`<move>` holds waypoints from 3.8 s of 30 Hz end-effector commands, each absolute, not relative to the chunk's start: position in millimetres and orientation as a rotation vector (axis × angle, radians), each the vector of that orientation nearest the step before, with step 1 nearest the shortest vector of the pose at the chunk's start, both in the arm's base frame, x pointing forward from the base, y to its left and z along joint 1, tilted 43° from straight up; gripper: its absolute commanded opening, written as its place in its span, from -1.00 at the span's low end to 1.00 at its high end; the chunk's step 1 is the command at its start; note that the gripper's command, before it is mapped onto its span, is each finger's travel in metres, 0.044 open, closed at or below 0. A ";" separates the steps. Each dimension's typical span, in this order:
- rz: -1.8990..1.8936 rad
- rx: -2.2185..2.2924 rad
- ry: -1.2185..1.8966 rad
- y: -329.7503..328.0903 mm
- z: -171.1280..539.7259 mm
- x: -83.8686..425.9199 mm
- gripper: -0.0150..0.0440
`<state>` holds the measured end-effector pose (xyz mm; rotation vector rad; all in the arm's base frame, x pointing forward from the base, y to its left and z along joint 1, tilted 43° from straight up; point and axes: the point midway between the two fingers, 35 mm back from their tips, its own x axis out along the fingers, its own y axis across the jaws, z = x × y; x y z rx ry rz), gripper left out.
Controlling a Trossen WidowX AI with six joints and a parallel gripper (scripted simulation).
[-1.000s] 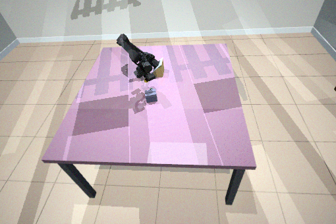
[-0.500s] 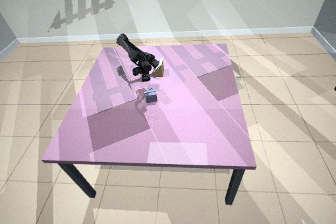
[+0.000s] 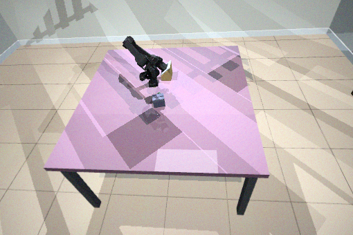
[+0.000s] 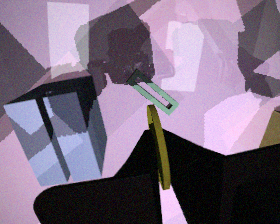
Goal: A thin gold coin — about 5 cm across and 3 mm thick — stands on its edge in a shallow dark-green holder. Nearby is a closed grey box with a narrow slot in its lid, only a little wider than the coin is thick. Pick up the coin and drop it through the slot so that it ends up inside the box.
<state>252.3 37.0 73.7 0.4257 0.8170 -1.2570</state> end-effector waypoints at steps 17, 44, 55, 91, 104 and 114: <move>-1.260 0.423 0.816 56.2 60.8 299.2 -0.49; -1.255 0.430 0.814 65.9 51.9 322.5 -0.49; -1.250 0.422 0.820 65.1 47.8 326.0 -0.49; -1.251 0.429 0.818 59.0 44.6 325.5 -0.49; -1.251 0.428 0.819 55.9 40.0 326.0 -0.49; -1.251 0.428 0.818 53.1 37.1 326.5 -0.49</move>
